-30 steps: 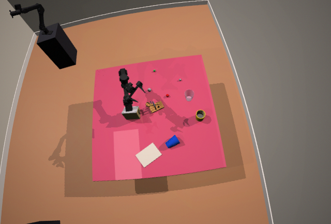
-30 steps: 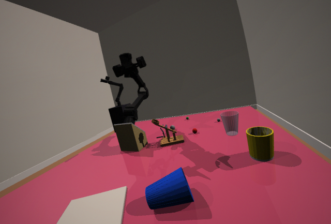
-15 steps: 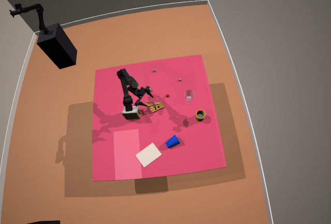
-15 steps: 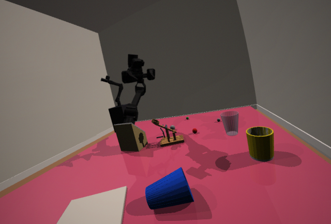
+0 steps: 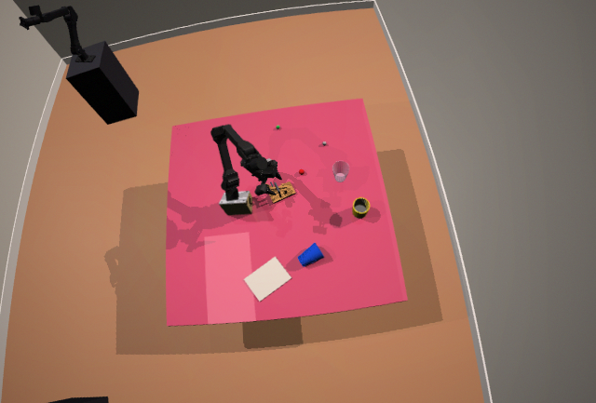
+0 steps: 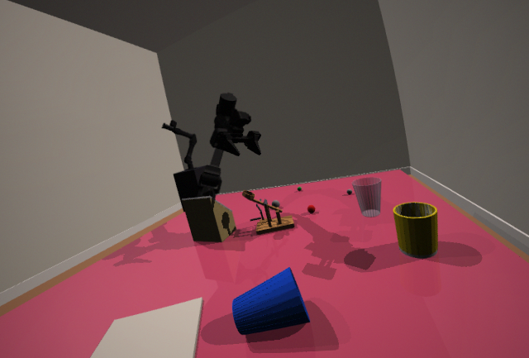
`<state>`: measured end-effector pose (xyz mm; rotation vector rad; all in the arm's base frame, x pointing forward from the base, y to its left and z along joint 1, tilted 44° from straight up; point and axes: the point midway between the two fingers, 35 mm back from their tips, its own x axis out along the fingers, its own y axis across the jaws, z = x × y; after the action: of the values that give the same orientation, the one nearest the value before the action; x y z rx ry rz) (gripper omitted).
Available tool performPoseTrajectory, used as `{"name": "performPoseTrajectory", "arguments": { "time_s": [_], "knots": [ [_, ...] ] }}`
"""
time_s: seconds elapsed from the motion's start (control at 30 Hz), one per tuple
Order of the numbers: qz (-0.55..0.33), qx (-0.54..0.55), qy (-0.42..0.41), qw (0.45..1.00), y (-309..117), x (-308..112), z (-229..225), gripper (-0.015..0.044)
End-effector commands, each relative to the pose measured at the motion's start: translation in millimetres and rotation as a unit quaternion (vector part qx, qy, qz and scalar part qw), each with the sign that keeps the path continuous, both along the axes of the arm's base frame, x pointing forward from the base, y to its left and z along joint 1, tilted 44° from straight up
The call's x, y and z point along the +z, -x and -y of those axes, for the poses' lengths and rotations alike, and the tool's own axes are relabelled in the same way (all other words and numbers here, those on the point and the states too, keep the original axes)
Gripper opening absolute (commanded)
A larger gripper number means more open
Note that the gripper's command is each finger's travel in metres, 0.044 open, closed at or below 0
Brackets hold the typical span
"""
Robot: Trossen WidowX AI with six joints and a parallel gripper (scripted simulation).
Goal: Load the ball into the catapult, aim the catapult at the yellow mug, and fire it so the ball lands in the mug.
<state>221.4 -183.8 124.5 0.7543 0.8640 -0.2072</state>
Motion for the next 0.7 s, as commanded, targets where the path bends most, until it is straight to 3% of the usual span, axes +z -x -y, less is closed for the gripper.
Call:
{"name": "performPoseTrajectory", "arguments": {
  "time_s": [0.0,0.67],
  "knots": [
    [-0.014,0.071,-0.01,0.997,-7.5,-12.3,-22.3,0.044],
    [-0.05,0.398,-0.061,0.914,-15.2,-51.8,-130.3,0.044]
  ]
}}
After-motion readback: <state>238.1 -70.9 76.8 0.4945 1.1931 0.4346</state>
